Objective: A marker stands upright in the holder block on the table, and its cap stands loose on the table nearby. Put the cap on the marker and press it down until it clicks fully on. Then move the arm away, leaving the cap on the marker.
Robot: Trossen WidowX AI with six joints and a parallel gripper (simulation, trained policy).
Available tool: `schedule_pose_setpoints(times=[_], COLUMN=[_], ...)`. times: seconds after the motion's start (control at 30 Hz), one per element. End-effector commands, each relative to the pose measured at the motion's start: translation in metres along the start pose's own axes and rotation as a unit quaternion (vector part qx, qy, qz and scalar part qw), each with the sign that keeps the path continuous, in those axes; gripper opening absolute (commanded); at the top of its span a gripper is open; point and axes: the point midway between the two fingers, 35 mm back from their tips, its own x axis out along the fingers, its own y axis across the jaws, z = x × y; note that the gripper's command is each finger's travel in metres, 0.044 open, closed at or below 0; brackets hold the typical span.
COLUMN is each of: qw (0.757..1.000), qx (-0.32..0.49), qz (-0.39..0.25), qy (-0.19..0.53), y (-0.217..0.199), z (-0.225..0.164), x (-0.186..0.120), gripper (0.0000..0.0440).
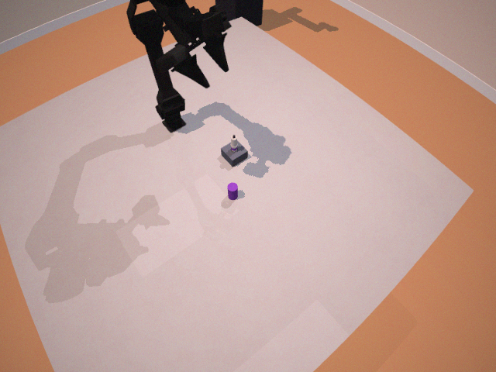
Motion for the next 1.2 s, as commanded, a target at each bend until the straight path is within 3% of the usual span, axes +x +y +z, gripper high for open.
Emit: schedule_pose_setpoints(times=[0.0, 1.17], qw=[1.0, 0.986], qx=[0.005, 0.039], qz=[0.005, 0.025], qy=[0.018, 0.159], y=[-0.001, -0.019], z=[-0.002, -0.014], x=[0.01, 0.101], gripper=[0.0332, 0.0333])
